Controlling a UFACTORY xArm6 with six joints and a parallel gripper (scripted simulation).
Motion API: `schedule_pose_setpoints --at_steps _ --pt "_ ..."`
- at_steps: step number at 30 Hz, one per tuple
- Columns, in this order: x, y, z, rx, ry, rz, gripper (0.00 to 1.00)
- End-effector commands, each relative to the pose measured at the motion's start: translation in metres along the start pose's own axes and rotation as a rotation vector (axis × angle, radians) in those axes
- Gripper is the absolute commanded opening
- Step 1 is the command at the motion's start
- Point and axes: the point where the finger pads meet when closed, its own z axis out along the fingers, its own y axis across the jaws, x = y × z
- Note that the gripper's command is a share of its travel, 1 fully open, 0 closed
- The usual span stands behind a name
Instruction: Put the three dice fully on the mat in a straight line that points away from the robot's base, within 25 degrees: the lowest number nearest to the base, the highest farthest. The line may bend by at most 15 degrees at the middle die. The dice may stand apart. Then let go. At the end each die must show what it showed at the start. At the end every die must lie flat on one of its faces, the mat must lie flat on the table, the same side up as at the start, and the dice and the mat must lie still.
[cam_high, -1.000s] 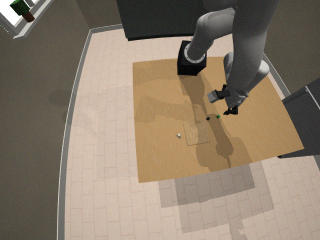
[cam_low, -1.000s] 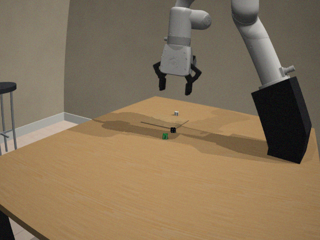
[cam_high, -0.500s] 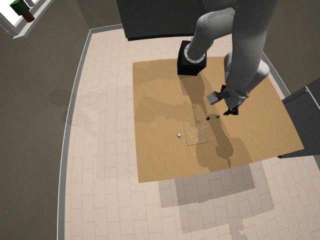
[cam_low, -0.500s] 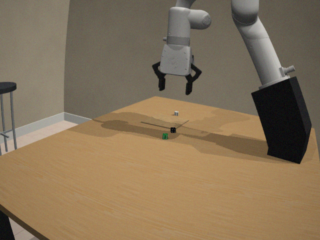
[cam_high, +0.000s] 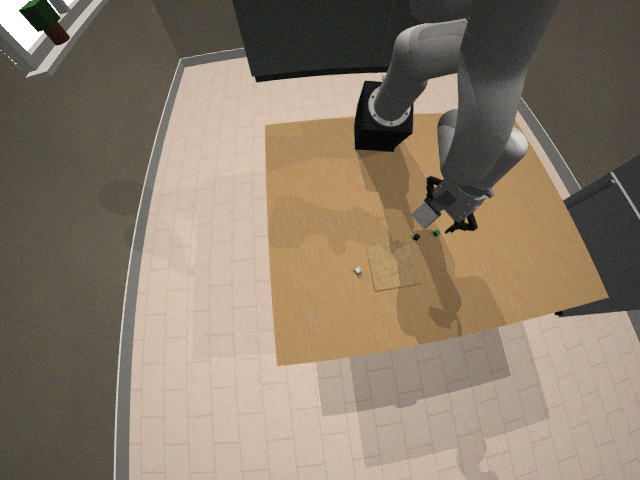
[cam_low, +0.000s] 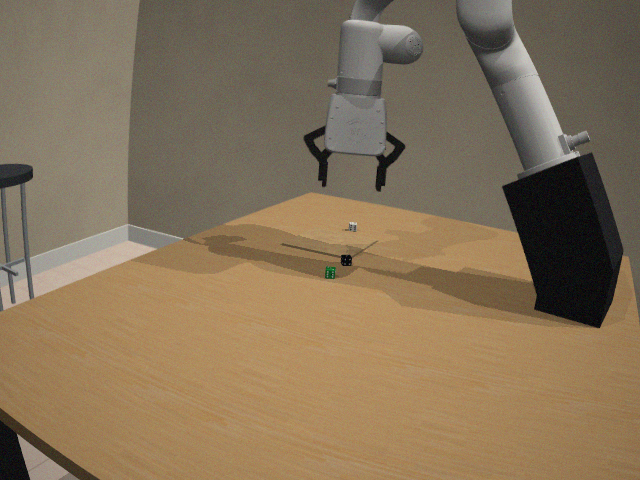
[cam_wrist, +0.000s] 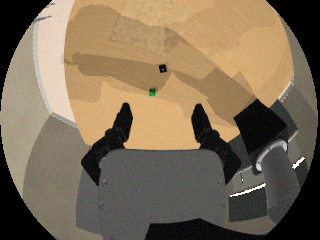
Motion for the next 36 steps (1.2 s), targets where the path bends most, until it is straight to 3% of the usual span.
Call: schedule_pose_setpoints --at_steps 1,9,36 --pt "0.0063 0.0007 0.0026 -0.004 -0.017 -0.127 1.00" --pt "0.0115 0.0024 0.0048 -0.003 -0.018 -0.231 1.00" --pt "0.0115 0.0024 0.0049 -0.003 -0.018 -0.227 1.00"
